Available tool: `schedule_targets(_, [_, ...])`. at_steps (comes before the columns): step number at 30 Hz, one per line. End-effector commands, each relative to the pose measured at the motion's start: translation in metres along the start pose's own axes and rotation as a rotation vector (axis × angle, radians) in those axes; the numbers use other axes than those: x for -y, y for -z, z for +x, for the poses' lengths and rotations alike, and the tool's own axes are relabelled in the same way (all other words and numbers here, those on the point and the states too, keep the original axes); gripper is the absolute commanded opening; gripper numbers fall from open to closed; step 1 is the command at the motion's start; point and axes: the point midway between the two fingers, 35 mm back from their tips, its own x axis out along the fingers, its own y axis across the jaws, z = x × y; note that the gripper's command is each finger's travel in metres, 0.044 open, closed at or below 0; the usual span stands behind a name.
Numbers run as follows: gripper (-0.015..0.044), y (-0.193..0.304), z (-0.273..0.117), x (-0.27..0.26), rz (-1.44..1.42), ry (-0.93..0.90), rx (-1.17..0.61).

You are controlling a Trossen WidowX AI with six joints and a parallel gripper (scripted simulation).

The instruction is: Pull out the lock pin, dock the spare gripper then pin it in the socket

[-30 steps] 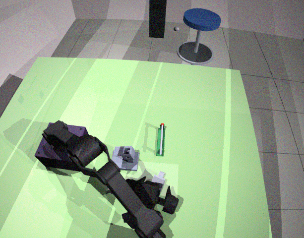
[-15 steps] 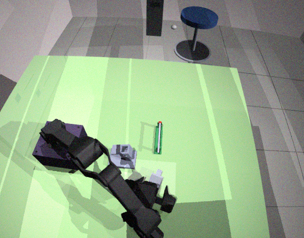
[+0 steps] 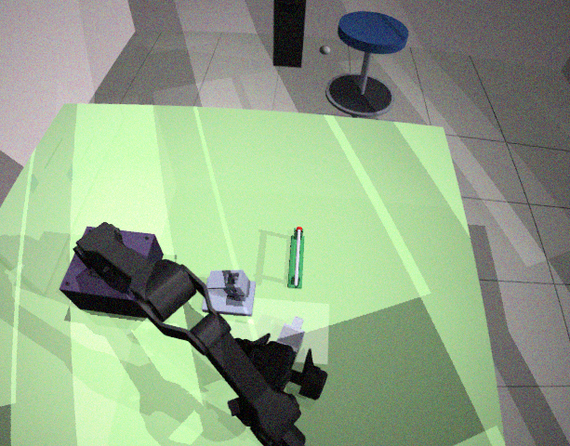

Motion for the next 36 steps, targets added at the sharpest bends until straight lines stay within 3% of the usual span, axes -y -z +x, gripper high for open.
schedule_targets(1, [0.0361,0.001,0.001,0.000,0.006,0.002,0.005])
schedule_targets(7, [0.0204,0.001,0.001,0.000,0.006,0.002,0.005])
schedule_targets(15, [0.0150,0.001,0.001,0.000,0.006,0.002,0.005])
schedule_targets(21, [0.0000,-0.010,-0.006,0.001,0.015,0.005,0.005])
schedule_targets(36, [0.0000,-0.085,-0.049,0.002,0.068,0.019,0.002])
